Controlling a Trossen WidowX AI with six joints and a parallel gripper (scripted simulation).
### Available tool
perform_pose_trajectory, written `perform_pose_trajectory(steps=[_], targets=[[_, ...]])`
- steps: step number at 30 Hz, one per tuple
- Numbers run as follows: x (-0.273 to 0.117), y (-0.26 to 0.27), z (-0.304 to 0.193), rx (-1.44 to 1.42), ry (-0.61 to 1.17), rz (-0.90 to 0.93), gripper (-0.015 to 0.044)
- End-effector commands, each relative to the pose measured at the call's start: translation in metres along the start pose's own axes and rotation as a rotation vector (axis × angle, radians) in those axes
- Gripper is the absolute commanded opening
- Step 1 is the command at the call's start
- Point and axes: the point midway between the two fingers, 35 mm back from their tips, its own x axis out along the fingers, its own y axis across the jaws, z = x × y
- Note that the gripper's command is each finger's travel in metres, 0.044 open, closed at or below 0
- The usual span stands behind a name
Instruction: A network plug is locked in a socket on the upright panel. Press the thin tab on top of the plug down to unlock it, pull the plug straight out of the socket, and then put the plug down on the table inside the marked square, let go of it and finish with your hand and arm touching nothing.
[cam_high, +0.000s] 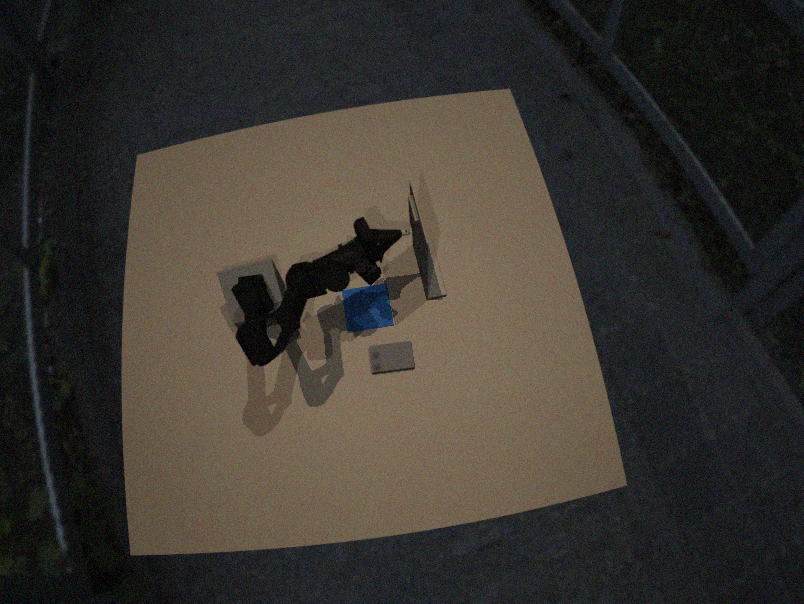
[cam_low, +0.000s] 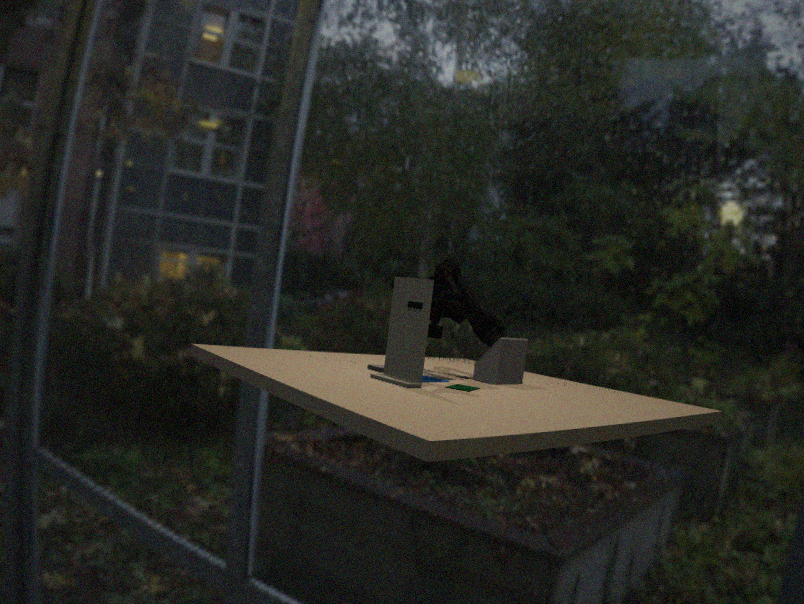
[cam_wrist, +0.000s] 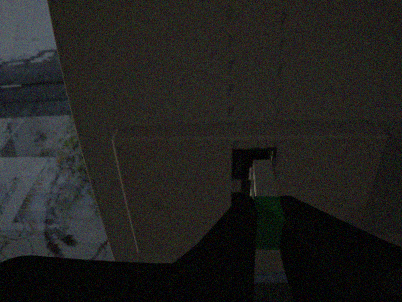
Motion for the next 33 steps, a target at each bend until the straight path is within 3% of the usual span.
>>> perform_pose_trajectory(steps=[1, 33], targets=[[-0.005, -0.002, -0.002, -0.001, 0.002, -0.008, 0.0], [-0.021, -0.002, -0.002, -0.001, 0.003, -0.008, 0.0]])
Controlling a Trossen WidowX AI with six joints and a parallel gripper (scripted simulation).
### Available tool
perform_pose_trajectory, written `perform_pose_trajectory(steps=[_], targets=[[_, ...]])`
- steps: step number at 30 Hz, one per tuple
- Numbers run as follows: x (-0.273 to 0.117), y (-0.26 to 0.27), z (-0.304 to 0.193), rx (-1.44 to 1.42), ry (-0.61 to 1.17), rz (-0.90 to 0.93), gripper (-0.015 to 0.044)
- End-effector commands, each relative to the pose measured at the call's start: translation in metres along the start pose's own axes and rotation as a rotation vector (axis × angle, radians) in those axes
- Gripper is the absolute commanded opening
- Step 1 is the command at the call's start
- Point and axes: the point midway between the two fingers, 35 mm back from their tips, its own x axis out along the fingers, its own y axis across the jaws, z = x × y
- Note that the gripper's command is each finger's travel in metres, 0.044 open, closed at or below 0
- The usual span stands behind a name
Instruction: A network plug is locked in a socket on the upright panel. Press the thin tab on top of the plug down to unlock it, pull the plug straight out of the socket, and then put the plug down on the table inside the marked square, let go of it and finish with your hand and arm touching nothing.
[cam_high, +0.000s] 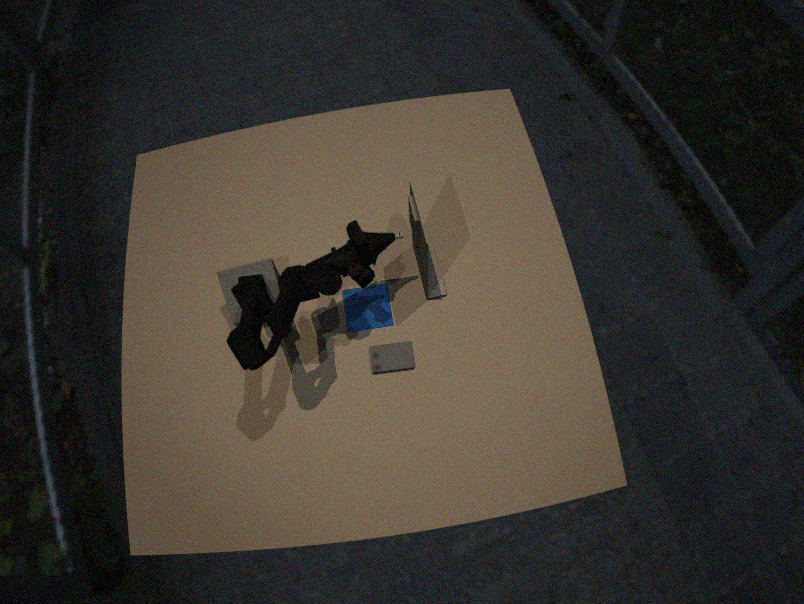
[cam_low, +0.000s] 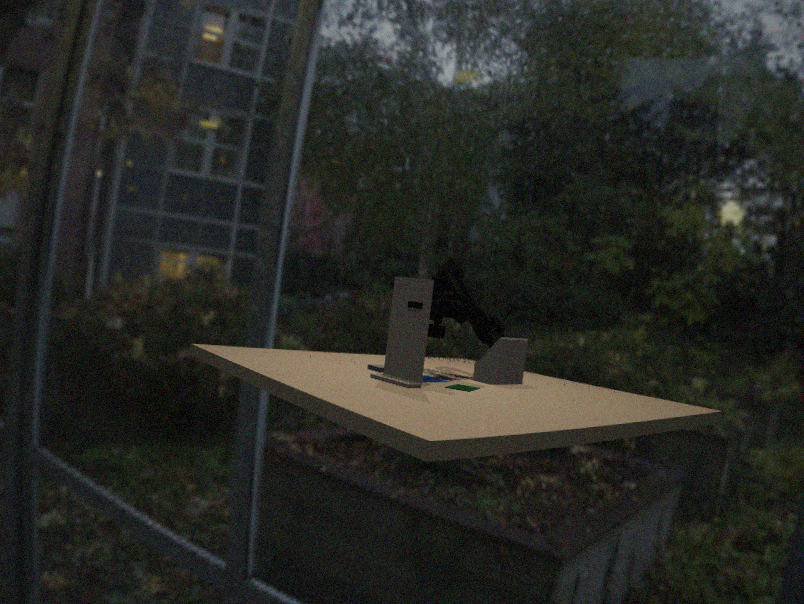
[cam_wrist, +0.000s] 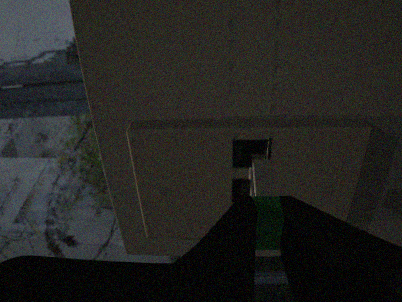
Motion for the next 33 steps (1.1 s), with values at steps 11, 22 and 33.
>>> perform_pose_trajectory(steps=[11, 22, 33], targets=[[-0.008, -0.003, -0.002, 0.0, 0.006, -0.011, 0.0], [-0.013, -0.003, -0.002, 0.0, 0.006, -0.011, 0.0], [-0.018, -0.003, -0.001, 0.0, 0.006, -0.011, 0.0]])
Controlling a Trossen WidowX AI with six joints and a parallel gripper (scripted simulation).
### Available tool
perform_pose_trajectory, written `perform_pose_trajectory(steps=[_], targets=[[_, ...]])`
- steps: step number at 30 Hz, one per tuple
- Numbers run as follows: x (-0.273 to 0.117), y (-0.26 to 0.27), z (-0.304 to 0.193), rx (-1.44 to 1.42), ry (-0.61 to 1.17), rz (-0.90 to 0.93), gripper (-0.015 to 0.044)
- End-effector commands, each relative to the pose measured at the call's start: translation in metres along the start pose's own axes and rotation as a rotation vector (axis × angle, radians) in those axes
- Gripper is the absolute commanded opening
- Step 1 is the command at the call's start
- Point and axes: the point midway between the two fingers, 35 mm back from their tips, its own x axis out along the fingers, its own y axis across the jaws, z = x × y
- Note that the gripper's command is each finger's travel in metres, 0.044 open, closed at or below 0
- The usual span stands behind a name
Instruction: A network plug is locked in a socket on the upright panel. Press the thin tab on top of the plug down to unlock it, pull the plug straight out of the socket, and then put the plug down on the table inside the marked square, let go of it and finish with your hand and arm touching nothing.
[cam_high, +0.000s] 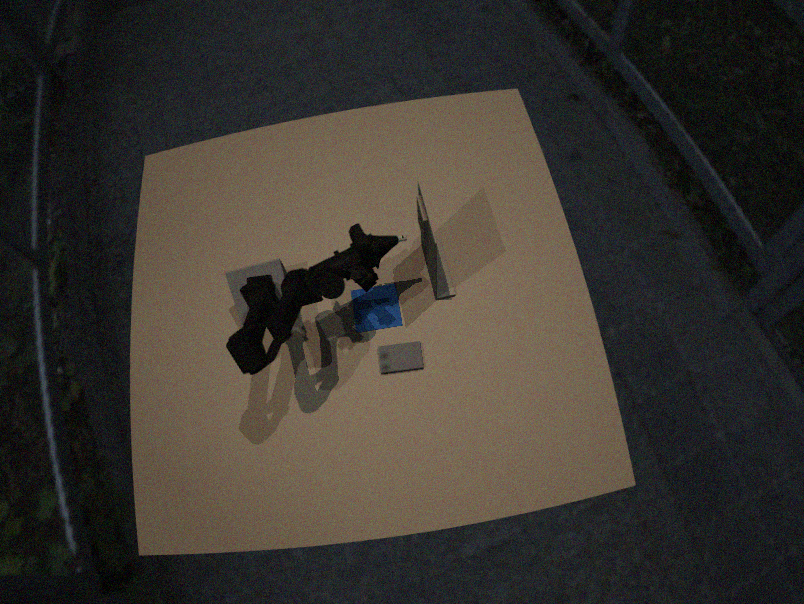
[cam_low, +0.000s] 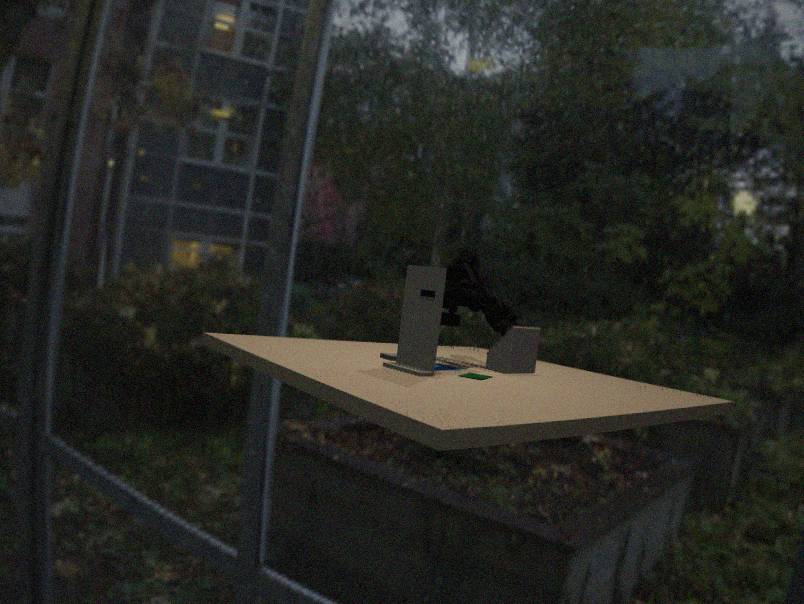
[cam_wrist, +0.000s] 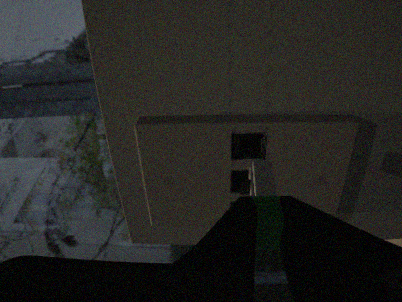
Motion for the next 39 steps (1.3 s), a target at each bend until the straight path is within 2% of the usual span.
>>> perform_pose_trajectory(steps=[1, 25, 39], targets=[[-0.004, -0.003, -0.002, 0.0, 0.005, -0.01, 0.0], [-0.013, -0.003, -0.002, 0.0, 0.005, -0.011, 0.0], [-0.014, 0.027, -0.01, 0.003, 0.005, -0.007, 0.0]])
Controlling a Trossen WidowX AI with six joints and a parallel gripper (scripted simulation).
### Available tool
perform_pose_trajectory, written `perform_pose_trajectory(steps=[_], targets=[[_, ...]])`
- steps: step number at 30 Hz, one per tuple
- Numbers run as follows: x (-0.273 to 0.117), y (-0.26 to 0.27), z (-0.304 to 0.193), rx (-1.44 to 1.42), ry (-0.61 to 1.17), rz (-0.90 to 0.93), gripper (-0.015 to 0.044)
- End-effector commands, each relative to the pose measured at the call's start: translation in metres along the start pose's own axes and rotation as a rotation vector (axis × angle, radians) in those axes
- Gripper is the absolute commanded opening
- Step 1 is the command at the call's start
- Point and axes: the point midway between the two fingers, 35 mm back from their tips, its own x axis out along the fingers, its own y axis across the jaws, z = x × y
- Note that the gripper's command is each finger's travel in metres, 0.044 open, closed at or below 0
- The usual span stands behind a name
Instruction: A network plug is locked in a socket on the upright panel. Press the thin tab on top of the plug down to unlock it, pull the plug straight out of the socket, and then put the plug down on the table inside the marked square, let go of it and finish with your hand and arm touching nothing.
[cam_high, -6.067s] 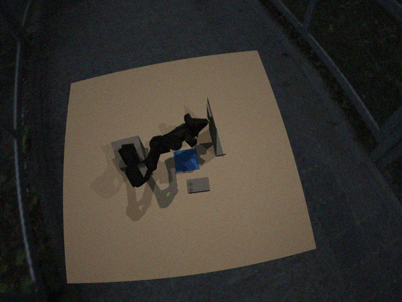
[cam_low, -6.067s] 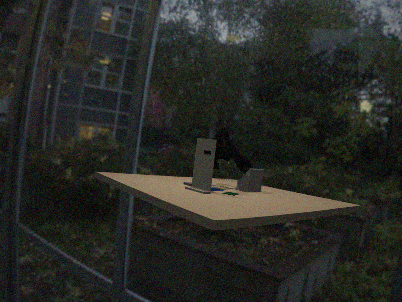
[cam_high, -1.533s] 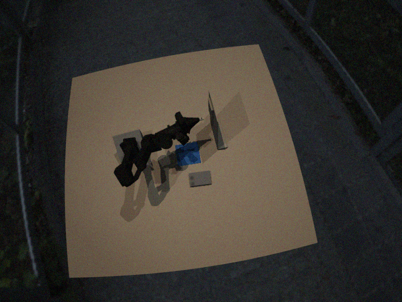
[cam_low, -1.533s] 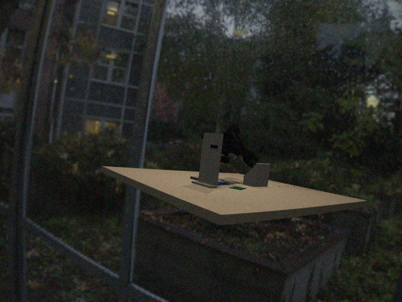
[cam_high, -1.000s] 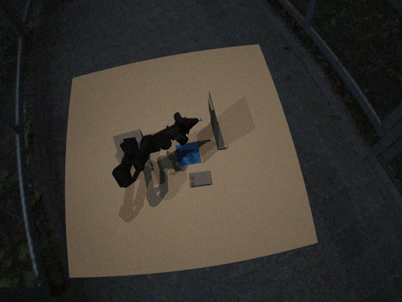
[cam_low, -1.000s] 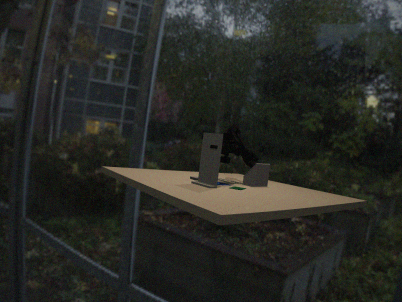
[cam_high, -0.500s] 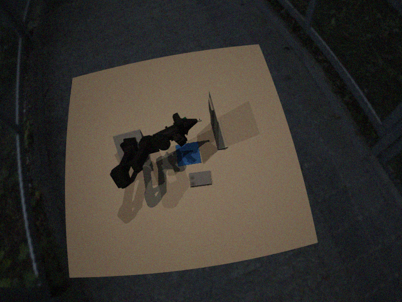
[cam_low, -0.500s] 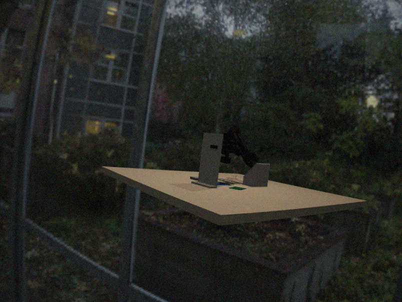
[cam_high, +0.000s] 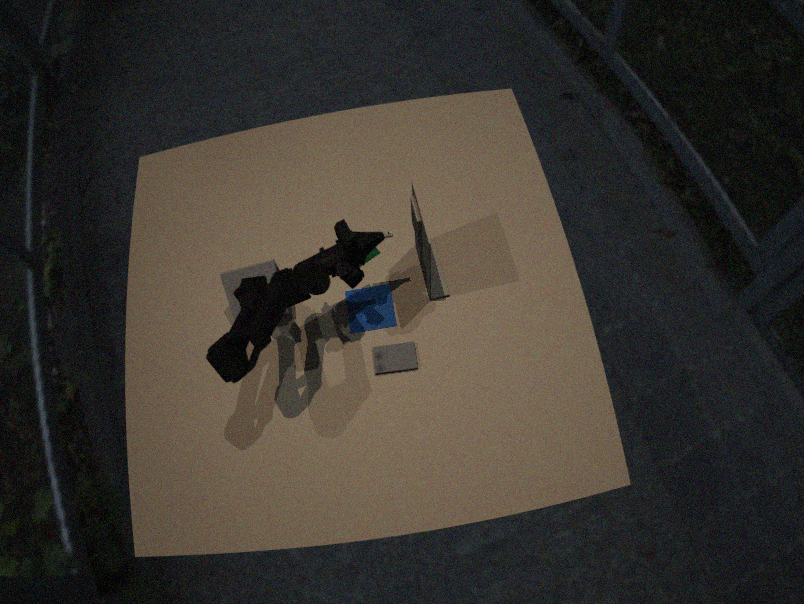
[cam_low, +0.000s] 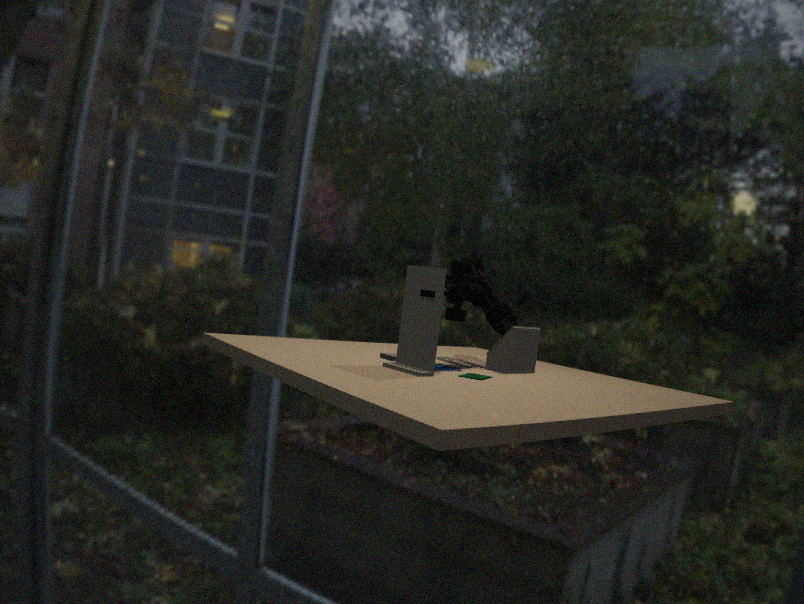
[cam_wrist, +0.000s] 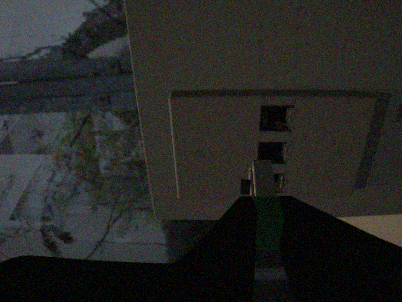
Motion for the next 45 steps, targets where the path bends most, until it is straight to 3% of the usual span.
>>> perform_pose_trajectory(steps=[1, 18, 30, 45], targets=[[0.0, 0.012, -0.001, 0.006, -0.007, 0.004, 0.0], [-0.012, 0.037, -0.01, 0.013, -0.008, -0.017, 0.0], [-0.011, -0.047, 0.004, 0.154, -0.133, -0.436, 0.0], [-0.051, -0.13, 0.031, 0.252, -0.426, -0.879, 0.0]])
